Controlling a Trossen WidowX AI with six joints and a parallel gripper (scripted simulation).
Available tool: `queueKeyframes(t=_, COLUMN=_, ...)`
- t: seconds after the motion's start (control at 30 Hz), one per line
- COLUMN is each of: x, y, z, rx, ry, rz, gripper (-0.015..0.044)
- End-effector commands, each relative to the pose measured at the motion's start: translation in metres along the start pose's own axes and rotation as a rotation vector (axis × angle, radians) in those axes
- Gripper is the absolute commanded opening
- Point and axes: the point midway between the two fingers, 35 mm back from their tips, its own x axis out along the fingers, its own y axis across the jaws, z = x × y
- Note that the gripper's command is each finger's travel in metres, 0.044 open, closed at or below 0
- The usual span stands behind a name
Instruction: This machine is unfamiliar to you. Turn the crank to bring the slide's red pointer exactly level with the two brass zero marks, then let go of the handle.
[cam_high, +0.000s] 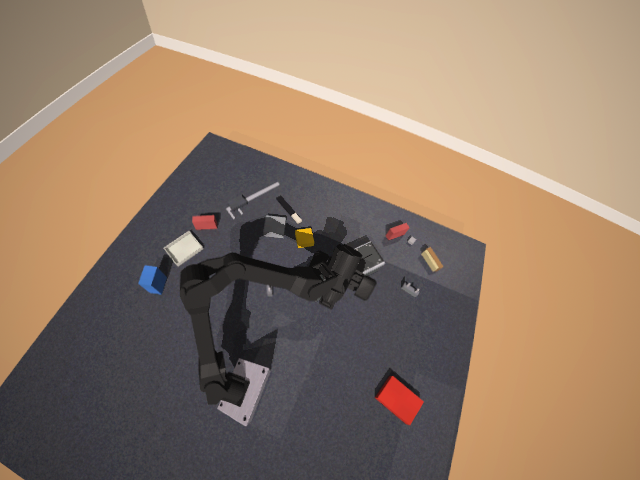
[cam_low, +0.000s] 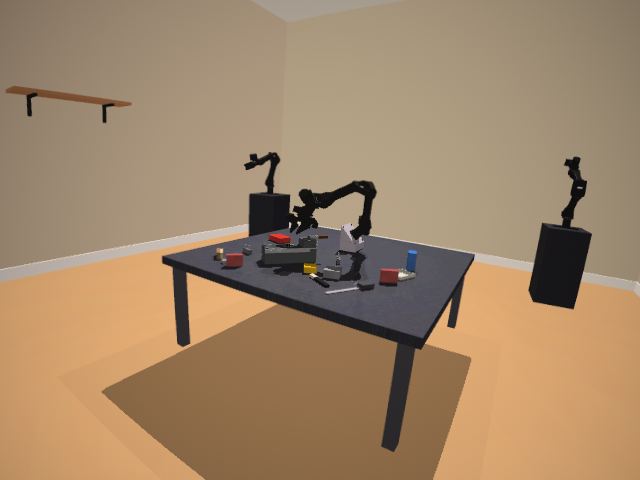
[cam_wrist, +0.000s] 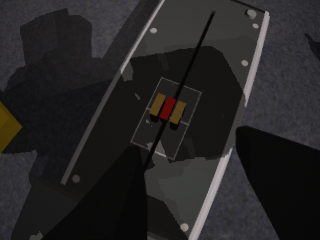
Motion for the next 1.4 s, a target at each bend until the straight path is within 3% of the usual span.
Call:
queueKeyframes(t=0.0, x=-0.0001, y=-0.0002, z=0.0001, rx=0.0, ry=0.0, rz=-0.001, gripper=0.0289)
queueKeyframes(t=0.17, x=-0.0001, y=-0.0002, z=0.0001, rx=0.0, ry=0.0, rz=-0.001, gripper=0.042)
queueKeyframes(t=0.23, x=-0.0001, y=-0.0002, z=0.0001, rx=0.0, ry=0.0, rz=-0.001, gripper=0.044)
queueKeyframes(t=0.8, x=-0.0001, y=-0.0002, z=0.0001, rx=0.0, ry=0.0, rz=-0.001, gripper=0.0)
queueKeyframes(t=1.37, x=0.0, y=0.0, z=0.0, rx=0.0, ry=0.0, rz=0.0, gripper=0.0)
